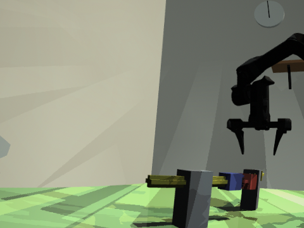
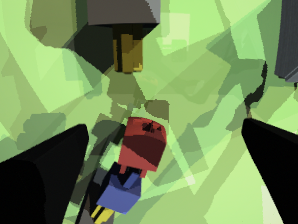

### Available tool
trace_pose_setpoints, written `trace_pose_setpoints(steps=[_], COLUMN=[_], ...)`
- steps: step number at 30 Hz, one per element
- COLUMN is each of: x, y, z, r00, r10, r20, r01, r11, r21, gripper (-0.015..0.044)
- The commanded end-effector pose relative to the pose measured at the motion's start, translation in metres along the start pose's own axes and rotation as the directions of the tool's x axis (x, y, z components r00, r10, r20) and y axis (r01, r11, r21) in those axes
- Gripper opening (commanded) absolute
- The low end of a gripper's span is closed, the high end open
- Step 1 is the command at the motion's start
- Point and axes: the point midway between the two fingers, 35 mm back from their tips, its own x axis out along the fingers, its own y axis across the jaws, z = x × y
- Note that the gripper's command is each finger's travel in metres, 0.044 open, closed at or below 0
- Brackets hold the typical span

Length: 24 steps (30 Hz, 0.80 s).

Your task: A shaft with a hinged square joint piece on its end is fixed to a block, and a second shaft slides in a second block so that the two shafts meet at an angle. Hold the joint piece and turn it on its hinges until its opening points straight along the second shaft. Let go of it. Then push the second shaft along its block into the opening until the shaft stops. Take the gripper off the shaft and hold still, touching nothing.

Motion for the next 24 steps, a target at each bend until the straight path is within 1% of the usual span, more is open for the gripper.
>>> trace_pose_setpoints(steps=[1,8,15,24], x=[0.002,0.004,0.007,0.048], y=[0.000,0.000,0.000,0.003], z=[0.000,-0.001,0.000,0.001], r00=[1.000,1.000,1.000,1.000], r10=[0.002,0.002,0.002,0.003], r20=[-0.003,-0.003,-0.003,0.003], r01=[-0.001,-0.001,-0.001,-0.003], r11=[0.992,0.952,0.951,0.955], r21=[0.127,0.305,0.309,0.298], gripper=[0.0440,0.0440,0.0440,0.0440])
